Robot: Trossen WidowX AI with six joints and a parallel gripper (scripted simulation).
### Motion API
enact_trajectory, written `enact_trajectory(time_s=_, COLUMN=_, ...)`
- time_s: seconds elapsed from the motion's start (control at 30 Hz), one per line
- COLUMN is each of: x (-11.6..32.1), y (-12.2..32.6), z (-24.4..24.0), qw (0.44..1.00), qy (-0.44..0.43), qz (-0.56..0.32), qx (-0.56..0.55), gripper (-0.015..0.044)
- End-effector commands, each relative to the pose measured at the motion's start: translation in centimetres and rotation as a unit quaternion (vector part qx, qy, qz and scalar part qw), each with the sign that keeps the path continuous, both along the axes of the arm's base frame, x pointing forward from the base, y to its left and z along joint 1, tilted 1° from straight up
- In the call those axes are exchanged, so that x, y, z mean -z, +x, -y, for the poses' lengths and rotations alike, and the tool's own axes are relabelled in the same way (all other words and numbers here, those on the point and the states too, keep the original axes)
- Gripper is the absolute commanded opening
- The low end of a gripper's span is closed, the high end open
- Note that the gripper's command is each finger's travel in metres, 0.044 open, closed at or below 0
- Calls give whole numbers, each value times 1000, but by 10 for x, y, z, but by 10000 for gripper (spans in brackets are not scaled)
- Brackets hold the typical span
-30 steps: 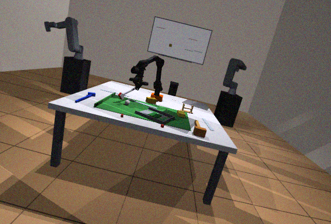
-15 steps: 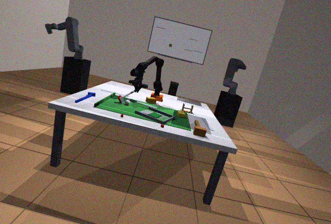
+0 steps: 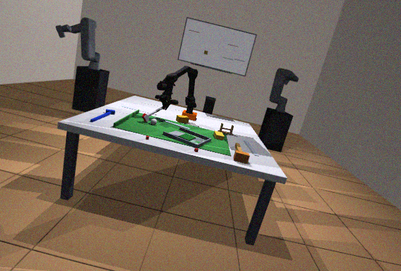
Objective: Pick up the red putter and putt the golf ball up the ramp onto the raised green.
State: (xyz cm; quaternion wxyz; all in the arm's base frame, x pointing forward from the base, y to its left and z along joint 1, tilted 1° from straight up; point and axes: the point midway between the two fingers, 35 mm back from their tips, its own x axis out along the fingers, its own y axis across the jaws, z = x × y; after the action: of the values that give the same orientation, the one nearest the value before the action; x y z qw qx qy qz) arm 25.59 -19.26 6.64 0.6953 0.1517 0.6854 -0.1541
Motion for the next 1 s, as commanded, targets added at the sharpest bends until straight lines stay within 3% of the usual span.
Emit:
enact_trajectory(time_s=0.0, x=1, y=-5, z=13, qw=1000, qy=-2, qz=2, qx=2, gripper=0)
enact_trajectory(time_s=0.43, x=3, y=-10, z=21, qw=1000, qy=-1, qz=0, qx=5, gripper=0)
enact_trajectory(time_s=0.73, x=2, y=45, z=-90, qw=1000, qy=1, qz=5, qx=4, gripper=0)
enact_trajectory(time_s=0.97, x=-1, y=48, z=-100, qw=1000, qy=2, qz=5, qx=3, gripper=0)
